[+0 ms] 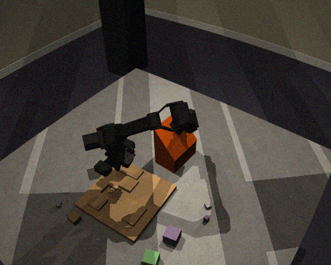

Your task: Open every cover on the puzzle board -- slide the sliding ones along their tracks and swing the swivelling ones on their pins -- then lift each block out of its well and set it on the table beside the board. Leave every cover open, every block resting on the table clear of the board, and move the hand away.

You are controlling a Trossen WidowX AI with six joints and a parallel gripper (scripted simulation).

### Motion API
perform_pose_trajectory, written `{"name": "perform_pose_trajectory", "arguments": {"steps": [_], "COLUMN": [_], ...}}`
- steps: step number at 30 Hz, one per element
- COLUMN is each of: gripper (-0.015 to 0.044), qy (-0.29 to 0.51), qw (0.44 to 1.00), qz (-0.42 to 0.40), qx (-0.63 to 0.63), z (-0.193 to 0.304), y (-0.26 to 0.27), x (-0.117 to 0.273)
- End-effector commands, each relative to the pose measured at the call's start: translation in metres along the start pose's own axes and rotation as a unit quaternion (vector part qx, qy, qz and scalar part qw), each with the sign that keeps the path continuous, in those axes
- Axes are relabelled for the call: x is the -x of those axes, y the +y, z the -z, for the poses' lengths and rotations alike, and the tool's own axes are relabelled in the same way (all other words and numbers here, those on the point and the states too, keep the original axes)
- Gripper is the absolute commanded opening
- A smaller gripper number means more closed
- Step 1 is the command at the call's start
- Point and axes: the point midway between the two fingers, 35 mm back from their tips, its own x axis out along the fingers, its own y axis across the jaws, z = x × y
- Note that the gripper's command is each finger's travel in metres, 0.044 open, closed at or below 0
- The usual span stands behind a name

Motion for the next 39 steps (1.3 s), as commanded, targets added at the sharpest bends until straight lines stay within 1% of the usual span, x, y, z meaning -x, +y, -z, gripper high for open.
{"name": "perform_pose_trajectory", "arguments": {"steps": [1, 10, 39], "gripper": [0.0, 0.0, 0.0], "qy": [0.002, 0.002, 0.002], "qw": [1.0, 1.0, 1.0], "qz": [-0.001, -0.001, -0.001], "qx": [0.002, 0.002, 0.002], "z": [0.0, 0.0, 0.001], "y": [0.001, 0.001, 0.0], "x": [0.0, -0.002, -0.031]}}
